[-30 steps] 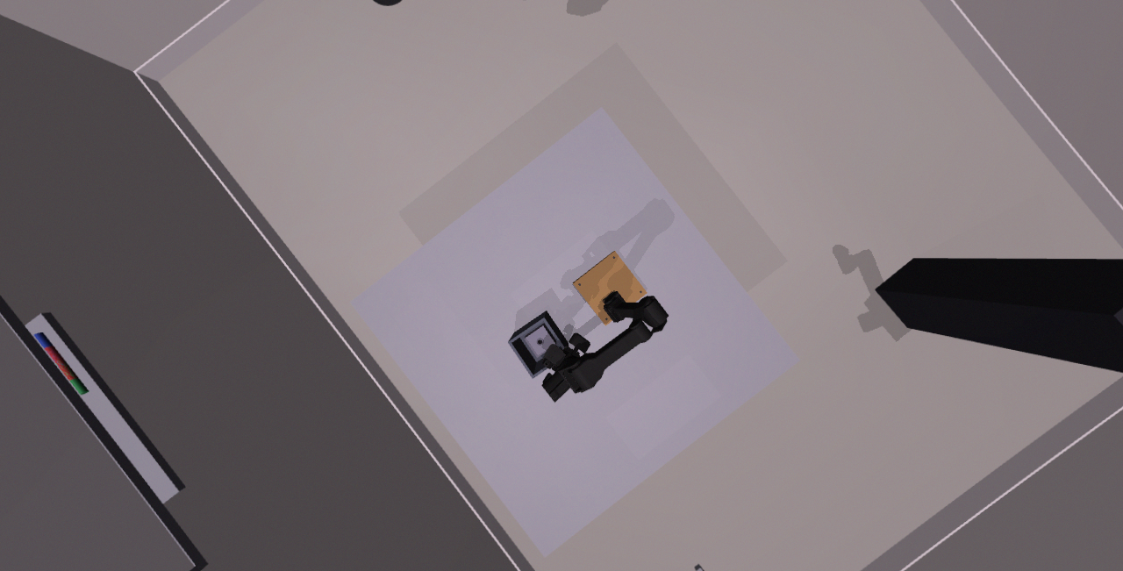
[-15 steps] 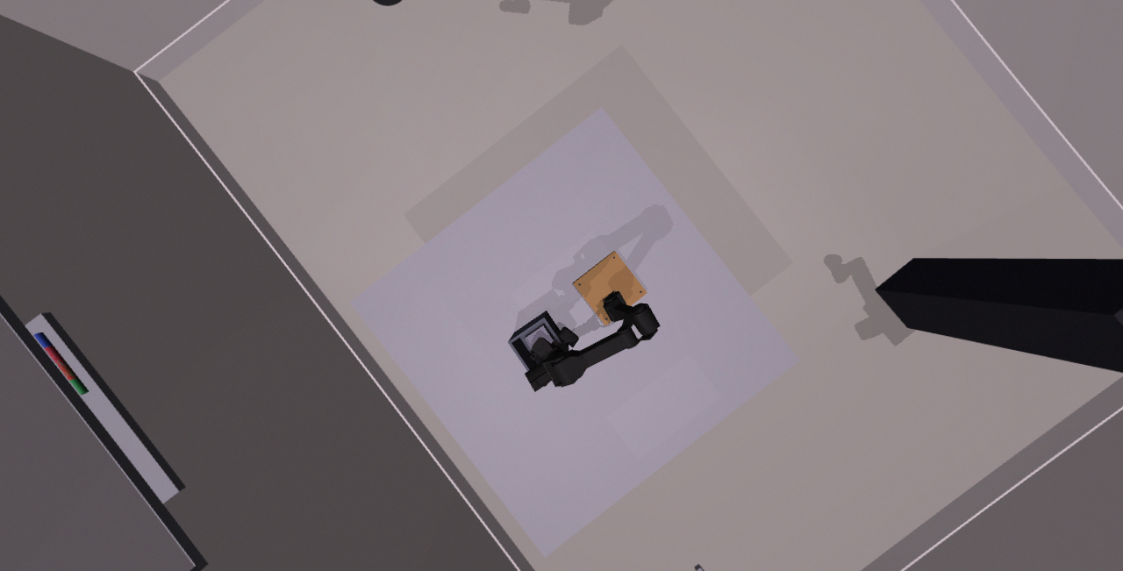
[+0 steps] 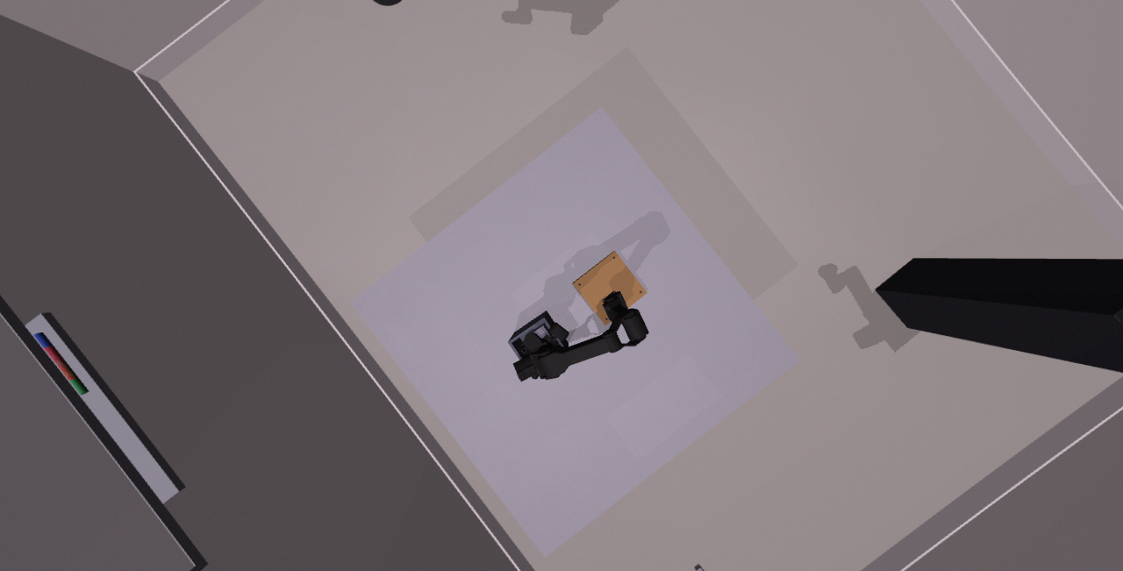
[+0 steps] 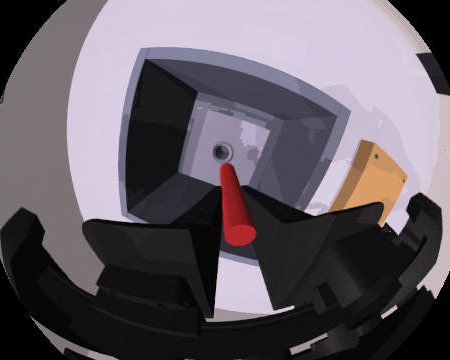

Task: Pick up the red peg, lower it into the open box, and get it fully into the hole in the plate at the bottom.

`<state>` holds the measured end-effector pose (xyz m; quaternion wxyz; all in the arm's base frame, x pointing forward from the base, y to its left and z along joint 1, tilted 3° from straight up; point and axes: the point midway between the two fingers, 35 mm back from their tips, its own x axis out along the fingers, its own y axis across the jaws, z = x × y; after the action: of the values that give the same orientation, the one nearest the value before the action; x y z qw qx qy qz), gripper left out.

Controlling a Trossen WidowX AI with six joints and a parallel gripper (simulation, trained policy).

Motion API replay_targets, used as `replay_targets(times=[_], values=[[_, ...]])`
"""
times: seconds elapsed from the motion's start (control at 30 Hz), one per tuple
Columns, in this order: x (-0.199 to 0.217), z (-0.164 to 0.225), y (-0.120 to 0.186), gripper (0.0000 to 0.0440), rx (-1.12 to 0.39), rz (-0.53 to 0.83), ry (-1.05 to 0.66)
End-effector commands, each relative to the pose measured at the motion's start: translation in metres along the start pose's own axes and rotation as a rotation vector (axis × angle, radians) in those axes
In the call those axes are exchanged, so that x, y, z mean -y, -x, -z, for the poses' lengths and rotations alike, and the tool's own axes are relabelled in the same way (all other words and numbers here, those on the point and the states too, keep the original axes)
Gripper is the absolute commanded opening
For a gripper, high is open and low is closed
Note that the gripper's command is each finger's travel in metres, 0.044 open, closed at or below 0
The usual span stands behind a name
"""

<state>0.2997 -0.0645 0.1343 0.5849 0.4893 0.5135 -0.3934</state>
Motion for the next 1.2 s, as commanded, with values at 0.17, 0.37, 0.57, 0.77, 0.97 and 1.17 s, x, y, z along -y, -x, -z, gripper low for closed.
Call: replay_targets(times=[0.17, 0.37, 0.57, 0.77, 0.97, 1.17], values=[[-0.003, -0.005, -0.024, 0.0000, -0.033, 0.008, 0.016], [-0.005, -0.007, -0.041, 0.0000, -0.047, 0.017, 0.041], [-0.005, -0.009, -0.058, 0.0026, -0.052, 0.030, 0.067], [-0.006, -0.012, -0.068, 0.0071, -0.047, 0.047, 0.094], [-0.008, -0.006, -0.067, 0.0104, -0.090, 0.052, 0.096], [-0.014, -0.012, -0.056, 0.0104, -0.119, 0.021, 0.083]])
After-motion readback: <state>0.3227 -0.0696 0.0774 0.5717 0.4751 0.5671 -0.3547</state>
